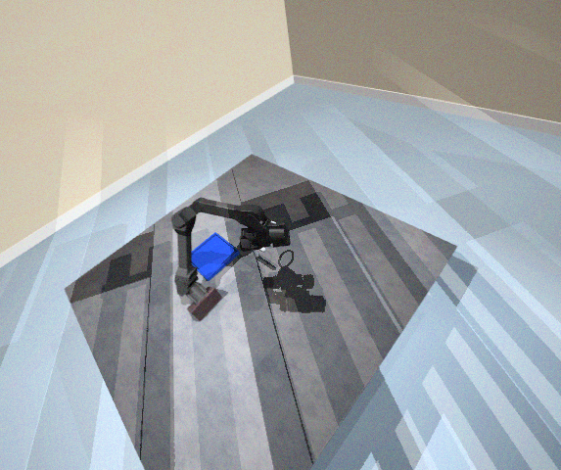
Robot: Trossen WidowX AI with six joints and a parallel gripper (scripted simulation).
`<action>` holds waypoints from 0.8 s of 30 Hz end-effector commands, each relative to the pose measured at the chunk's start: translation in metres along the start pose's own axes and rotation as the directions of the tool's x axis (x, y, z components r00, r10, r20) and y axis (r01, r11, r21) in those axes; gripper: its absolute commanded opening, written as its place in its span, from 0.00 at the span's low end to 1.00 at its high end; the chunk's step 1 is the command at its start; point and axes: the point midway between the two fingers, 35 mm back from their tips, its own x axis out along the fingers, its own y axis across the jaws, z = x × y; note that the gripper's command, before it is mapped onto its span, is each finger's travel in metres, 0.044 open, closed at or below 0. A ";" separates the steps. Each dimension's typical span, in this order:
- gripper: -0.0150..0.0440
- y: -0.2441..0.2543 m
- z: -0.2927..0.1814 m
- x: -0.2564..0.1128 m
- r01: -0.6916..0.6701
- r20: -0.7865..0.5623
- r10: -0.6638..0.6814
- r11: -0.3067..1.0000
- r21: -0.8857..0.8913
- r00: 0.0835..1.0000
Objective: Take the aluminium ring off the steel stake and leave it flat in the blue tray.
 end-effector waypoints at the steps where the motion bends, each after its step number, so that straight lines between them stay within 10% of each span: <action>1: 0.25 0.006 0.005 -0.006 0.026 0.024 -0.024 0.995 -0.094 0.999; 24: 0.25 0.042 0.012 -0.017 0.147 0.110 -0.104 0.824 -0.548 0.989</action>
